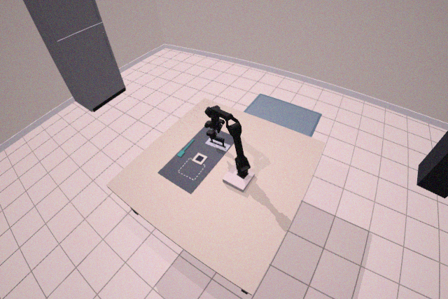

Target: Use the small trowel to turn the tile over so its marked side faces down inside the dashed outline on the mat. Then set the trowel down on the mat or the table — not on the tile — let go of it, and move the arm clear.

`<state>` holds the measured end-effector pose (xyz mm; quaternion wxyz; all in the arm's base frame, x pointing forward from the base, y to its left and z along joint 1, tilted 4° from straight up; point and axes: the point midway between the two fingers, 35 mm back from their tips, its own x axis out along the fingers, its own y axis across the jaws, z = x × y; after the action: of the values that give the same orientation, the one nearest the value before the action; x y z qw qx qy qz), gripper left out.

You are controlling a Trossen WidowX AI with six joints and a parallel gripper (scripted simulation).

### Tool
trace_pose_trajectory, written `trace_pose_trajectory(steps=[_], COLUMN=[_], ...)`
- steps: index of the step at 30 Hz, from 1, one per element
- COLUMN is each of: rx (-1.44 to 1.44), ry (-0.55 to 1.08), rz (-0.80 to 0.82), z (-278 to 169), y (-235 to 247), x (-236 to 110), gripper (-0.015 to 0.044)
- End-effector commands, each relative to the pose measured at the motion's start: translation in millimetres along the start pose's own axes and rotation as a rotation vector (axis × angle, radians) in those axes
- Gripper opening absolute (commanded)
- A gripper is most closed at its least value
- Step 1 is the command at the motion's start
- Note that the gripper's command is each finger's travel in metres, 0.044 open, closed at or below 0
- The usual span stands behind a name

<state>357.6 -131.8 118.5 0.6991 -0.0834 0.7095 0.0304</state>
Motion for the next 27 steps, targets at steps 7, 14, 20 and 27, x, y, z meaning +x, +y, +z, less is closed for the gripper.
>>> trace_pose_trajectory(steps=[7, 14, 20, 27], rx=[0.005, 0.005, 0.005, 0.005], ry=[0.004, 0.004, 0.004, 0.004], rz=[0.000, 0.000, 0.000, 0.000], z=[0.4, 0.4, 0.0, -0.4], y=[-0.4, -0.4, -0.2, 0.0], x=[16.4, 27.7, 37.3, 44.5], gripper=[0.0270, 0.0270, 0.0270, 0.0244])
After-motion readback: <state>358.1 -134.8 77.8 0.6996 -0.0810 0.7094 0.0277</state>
